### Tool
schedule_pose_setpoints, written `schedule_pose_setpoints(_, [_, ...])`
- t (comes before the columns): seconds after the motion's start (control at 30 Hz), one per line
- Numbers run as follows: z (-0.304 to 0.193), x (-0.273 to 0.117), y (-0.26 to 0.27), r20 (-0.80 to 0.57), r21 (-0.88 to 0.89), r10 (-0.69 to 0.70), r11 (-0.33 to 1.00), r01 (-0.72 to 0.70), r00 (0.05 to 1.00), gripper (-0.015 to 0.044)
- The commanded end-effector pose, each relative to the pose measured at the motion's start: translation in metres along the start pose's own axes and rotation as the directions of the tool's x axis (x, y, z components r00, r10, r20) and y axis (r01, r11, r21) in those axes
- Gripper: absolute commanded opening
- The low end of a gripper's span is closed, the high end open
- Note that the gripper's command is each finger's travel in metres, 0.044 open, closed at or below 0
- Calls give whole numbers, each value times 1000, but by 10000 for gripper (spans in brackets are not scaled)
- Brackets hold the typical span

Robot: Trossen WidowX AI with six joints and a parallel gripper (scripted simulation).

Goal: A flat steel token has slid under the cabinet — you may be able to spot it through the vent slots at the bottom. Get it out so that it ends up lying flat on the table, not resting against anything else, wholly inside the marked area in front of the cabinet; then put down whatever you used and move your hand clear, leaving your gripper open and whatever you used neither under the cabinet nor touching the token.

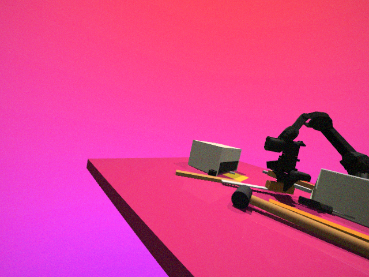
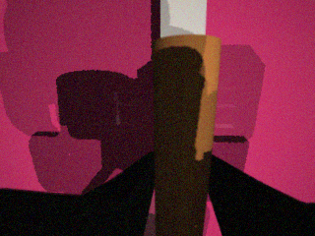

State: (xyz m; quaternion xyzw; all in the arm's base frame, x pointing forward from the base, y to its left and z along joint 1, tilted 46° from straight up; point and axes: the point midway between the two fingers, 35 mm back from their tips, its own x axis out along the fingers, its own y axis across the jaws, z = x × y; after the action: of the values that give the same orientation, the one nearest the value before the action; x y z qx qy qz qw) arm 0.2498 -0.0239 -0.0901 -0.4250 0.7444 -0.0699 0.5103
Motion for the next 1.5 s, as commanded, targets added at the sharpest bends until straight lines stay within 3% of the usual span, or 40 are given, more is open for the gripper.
schedule_pose_setpoints(0.0, [1,-4,-8,19,10,-9,1000,9,1000,0])
schedule_pose_setpoints(1.47, [-27,-4,-45,17,9,-10,1000,10,1000,0])
